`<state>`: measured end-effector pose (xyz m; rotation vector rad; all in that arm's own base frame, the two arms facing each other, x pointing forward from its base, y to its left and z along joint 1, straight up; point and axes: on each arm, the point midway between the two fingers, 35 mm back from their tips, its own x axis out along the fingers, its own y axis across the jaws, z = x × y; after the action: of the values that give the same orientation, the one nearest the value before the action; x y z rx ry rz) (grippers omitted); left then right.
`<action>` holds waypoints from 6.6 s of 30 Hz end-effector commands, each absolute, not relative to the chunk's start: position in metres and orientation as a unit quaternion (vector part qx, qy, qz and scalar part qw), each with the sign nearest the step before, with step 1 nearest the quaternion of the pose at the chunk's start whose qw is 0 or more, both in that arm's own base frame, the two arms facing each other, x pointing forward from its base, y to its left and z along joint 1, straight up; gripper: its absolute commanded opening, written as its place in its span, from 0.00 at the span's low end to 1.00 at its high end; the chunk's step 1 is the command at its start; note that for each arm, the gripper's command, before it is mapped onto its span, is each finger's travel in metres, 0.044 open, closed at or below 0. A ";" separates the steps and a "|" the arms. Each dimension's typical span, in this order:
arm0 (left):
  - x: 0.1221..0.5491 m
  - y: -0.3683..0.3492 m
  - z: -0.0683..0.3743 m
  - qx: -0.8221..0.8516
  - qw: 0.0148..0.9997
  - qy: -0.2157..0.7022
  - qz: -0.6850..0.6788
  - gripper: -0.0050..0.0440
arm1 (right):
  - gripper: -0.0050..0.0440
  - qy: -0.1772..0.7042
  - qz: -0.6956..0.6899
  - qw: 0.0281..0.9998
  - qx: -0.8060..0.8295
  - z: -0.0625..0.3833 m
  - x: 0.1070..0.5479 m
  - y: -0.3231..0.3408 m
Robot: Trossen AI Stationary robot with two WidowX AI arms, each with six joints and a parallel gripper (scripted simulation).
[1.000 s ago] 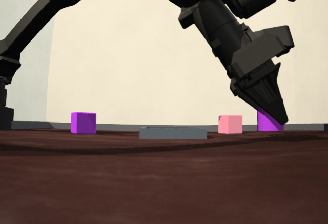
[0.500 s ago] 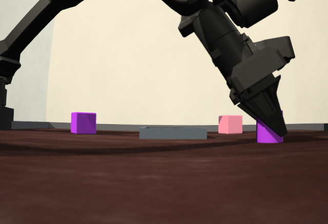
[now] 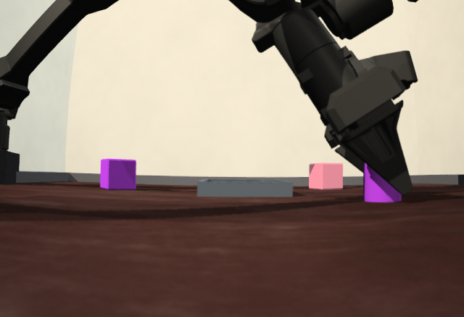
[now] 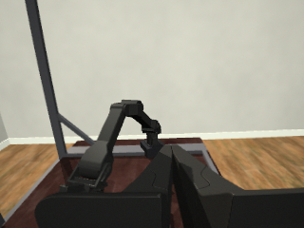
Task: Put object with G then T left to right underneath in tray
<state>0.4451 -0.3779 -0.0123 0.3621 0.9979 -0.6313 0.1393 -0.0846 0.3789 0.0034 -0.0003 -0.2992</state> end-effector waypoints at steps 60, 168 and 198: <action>0.442 -0.376 0.074 0.165 0.823 0.454 -0.299 0.92 | 0.00 0.000 -0.149 0.989 -0.002 0.383 0.139 -0.084; 0.228 -0.096 0.070 -0.095 0.822 0.561 0.031 0.92 | 0.00 0.000 -0.149 0.989 -0.002 0.383 0.139 -0.084; 0.223 -0.085 0.003 -0.062 0.788 0.607 0.081 0.92 | 0.00 0.000 -0.149 0.989 -0.002 0.383 0.139 -0.084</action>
<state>0.2170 -0.0849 0.0136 -0.1296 1.3164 0.1811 0.1393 -0.0846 0.3789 0.0034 -0.0003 -0.2992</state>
